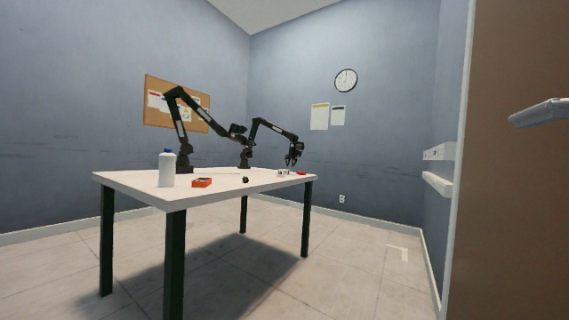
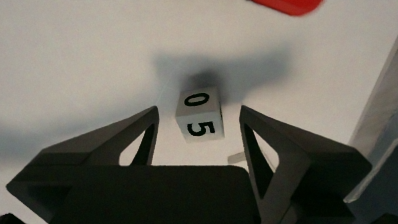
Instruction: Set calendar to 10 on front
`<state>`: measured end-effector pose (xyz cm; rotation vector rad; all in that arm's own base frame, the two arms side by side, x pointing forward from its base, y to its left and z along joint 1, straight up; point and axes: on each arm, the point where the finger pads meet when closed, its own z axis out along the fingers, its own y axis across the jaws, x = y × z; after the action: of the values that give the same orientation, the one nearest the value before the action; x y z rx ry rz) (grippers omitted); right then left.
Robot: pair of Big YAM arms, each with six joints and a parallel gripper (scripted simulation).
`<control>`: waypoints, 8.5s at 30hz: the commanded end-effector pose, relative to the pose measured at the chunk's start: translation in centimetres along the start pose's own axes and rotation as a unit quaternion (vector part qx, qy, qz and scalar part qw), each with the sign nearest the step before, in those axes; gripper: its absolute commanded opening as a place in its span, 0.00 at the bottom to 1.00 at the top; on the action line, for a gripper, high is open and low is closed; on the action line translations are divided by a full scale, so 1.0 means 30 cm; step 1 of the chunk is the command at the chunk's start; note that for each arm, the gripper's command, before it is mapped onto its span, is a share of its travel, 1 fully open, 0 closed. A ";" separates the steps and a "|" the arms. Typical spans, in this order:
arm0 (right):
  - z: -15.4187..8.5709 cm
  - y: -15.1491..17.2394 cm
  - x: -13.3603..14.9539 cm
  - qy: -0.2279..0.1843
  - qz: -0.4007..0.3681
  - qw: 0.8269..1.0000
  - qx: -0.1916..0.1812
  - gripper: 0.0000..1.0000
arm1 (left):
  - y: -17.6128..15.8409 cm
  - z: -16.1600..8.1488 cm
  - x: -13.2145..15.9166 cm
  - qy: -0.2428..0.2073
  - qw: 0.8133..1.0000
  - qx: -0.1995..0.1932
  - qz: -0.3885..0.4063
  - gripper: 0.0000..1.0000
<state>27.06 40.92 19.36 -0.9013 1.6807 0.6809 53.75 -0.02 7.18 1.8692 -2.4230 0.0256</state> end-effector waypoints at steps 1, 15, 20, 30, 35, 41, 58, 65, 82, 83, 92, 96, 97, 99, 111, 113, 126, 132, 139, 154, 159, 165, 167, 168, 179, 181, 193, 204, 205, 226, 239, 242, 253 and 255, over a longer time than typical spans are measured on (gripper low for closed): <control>0.004 0.003 -0.014 -0.003 -0.001 1.000 -0.001 1.00 | -0.007 -0.035 0.020 -0.022 0.993 0.034 -0.107 0.69; 0.004 0.003 -0.014 -0.003 -0.001 1.000 -0.001 1.00 | -0.016 0.017 0.136 -0.037 0.993 0.031 -0.110 0.69; 0.004 0.003 -0.014 -0.003 -0.001 1.000 -0.001 1.00 | 0.005 0.073 0.114 -0.035 0.993 0.016 -0.116 0.69; 0.004 0.003 -0.014 -0.003 -0.001 1.000 -0.001 1.00 | -0.013 0.096 0.108 -0.036 0.993 0.022 -0.111 0.69; 0.004 0.003 -0.014 -0.003 -0.001 1.000 -0.001 1.00 | -0.007 0.127 0.107 -0.035 0.993 0.020 -0.111 0.69; 0.004 0.003 -0.014 -0.003 -0.001 1.000 -0.001 1.00 | -0.015 0.151 0.104 -0.036 0.993 0.022 -0.111 0.69; 0.004 0.003 -0.014 -0.003 -0.001 1.000 -0.001 1.00 | -0.015 0.160 0.107 -0.036 0.993 0.028 -0.110 0.69; 0.004 0.003 -0.014 -0.003 -0.001 1.000 -0.001 1.00 | -0.015 0.160 0.107 -0.036 0.993 0.028 -0.110 0.60; 0.004 0.003 -0.014 -0.003 -0.001 1.000 -0.001 1.00 | -0.011 0.161 0.108 -0.036 0.993 0.028 -0.110 0.41; 0.004 0.003 -0.014 -0.003 -0.001 1.000 -0.001 1.00 | -0.011 0.161 0.108 -0.036 0.993 0.028 -0.110 0.39; 0.004 0.003 -0.014 -0.003 -0.001 1.000 -0.001 1.00 | -0.036 0.048 0.110 -0.037 0.992 0.045 -0.112 0.40; 0.004 0.003 -0.014 -0.003 -0.001 1.000 -0.001 1.00 | -0.032 -0.003 0.115 -0.037 0.992 0.045 -0.112 0.40; 0.004 0.003 -0.014 -0.003 -0.001 1.000 -0.001 1.00 | -0.030 -0.030 0.117 -0.037 0.992 0.045 -0.112 0.40; 0.004 0.003 -0.014 -0.003 -0.001 1.000 -0.001 1.00 | -0.026 -0.076 0.121 -0.037 0.992 0.045 -0.112 0.40; 0.004 0.003 -0.014 -0.003 -0.001 1.000 -0.001 1.00 | 0.009 0.150 0.161 -0.034 0.993 0.010 -0.113 0.40; 0.004 0.003 -0.014 -0.003 -0.001 1.000 -0.001 1.00 | -0.051 0.114 0.157 -0.035 0.994 0.023 -0.105 0.40; 0.004 0.003 -0.014 -0.003 -0.001 1.000 -0.001 1.00 | -0.055 0.088 0.144 -0.042 0.993 0.021 0.107 0.40; 0.004 0.003 -0.014 -0.003 -0.001 1.000 -0.001 1.00 | -0.026 0.117 0.153 -0.042 0.978 0.007 0.206 0.40; 0.004 0.003 -0.014 -0.003 -0.001 1.000 -0.001 1.00 | -0.031 0.116 0.153 -0.046 0.938 0.003 0.345 0.40; 0.004 0.003 -0.014 -0.003 -0.001 1.000 -0.001 1.00 | -0.032 0.112 0.153 -0.050 0.803 -0.008 0.594 0.40; 0.004 0.003 -0.014 -0.003 -0.001 1.000 -0.001 1.00 | -0.034 0.093 0.154 -0.054 0.738 -0.009 0.673 0.40; 0.004 0.003 -0.014 -0.003 -0.001 1.000 -0.001 1.00 | -0.034 0.092 0.153 -0.054 0.672 -0.013 0.738 0.40; 0.004 0.003 -0.014 -0.003 -0.001 1.000 -0.001 1.00 | -0.034 0.090 0.153 -0.055 0.635 -0.015 0.771 0.40; 0.004 0.003 -0.014 -0.003 -0.001 1.000 -0.001 1.00 | -0.034 0.090 0.153 -0.054 0.618 -0.016 0.784 0.40; 0.004 0.003 -0.014 -0.003 -0.001 1.000 -0.001 1.00 | -0.034 0.089 0.150 -0.052 0.463 -0.022 0.884 0.40; 0.004 0.003 -0.014 -0.003 -0.001 1.000 -0.001 1.00 | -0.030 0.103 0.146 -0.047 0.425 -0.026 0.904 0.40; 0.004 0.003 -0.014 -0.003 -0.001 1.000 -0.001 1.00 | -0.027 0.094 0.136 -0.043 0.179 -0.034 0.982 0.40; 0.004 0.003 -0.014 -0.003 -0.001 1.000 -0.001 1.00 | -0.027 0.095 0.131 -0.040 0.117 -0.035 0.992 0.40; 0.004 0.003 -0.014 -0.003 -0.001 1.000 -0.001 1.00 | -0.027 0.095 0.132 -0.040 0.121 -0.035 0.991 0.40; 0.004 0.003 -0.014 -0.003 -0.001 1.000 -0.001 1.00 | -0.023 0.133 0.142 -0.031 0.119 -0.036 0.992 0.40; 0.004 0.003 -0.014 -0.003 -0.001 1.000 -0.001 1.00 | -0.026 0.186 0.143 -0.026 0.118 -0.035 0.992 0.40; 0.004 0.003 -0.014 -0.003 -0.001 1.000 -0.001 1.00 | -0.027 0.187 0.144 -0.027 0.118 -0.035 0.992 0.40; 0.004 0.003 -0.014 -0.003 -0.001 1.000 -0.001 1.00 | -0.023 0.163 0.142 -0.031 0.119 -0.036 0.992 0.40; 0.004 0.003 -0.014 -0.003 -0.001 1.000 -0.001 1.00 | -0.023 0.163 0.142 -0.031 0.119 -0.036 0.992 0.51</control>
<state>27.06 40.92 19.36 -0.9013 1.6807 0.6809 52.70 -4.51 2.06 -2.2383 -2.2048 -0.0047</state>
